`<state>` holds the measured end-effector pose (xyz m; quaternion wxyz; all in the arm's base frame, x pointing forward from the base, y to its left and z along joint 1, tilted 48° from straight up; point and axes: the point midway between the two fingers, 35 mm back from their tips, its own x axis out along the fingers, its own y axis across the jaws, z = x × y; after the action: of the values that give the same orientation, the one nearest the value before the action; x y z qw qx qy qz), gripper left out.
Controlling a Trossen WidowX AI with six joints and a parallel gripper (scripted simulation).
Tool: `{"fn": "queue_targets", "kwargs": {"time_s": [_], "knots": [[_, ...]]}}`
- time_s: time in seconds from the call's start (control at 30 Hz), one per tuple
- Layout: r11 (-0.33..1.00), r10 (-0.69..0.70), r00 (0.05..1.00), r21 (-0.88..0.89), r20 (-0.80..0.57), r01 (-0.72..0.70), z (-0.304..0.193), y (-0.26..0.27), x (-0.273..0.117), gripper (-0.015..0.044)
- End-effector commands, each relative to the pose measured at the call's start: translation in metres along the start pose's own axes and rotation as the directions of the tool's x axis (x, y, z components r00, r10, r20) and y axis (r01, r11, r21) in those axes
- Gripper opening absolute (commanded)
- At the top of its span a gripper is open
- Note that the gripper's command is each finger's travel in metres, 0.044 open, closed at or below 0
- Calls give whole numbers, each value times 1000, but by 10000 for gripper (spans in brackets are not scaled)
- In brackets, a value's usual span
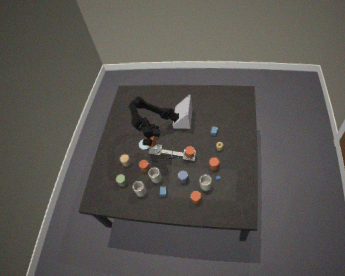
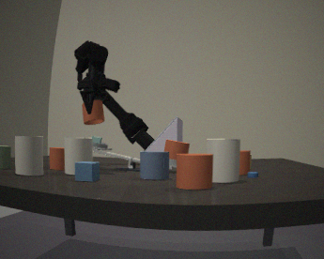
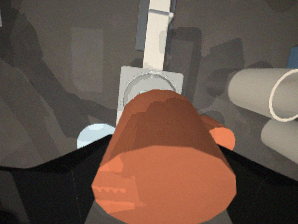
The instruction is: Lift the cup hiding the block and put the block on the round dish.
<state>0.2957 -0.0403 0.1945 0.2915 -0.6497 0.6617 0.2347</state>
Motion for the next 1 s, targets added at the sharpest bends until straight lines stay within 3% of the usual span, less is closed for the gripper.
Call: {"fn": "queue_targets", "kwargs": {"time_s": [0.0, 0.33, 0.97], "knots": [[1000, -1, 1000, -2, 0, 1, 0, 0, 0, 0], [999, 31, 999, 18, 27, -32, -57, 36, 25, 0], [993, 94, 996, 68, -10, -93, -137, 169, 61, 0]]}}
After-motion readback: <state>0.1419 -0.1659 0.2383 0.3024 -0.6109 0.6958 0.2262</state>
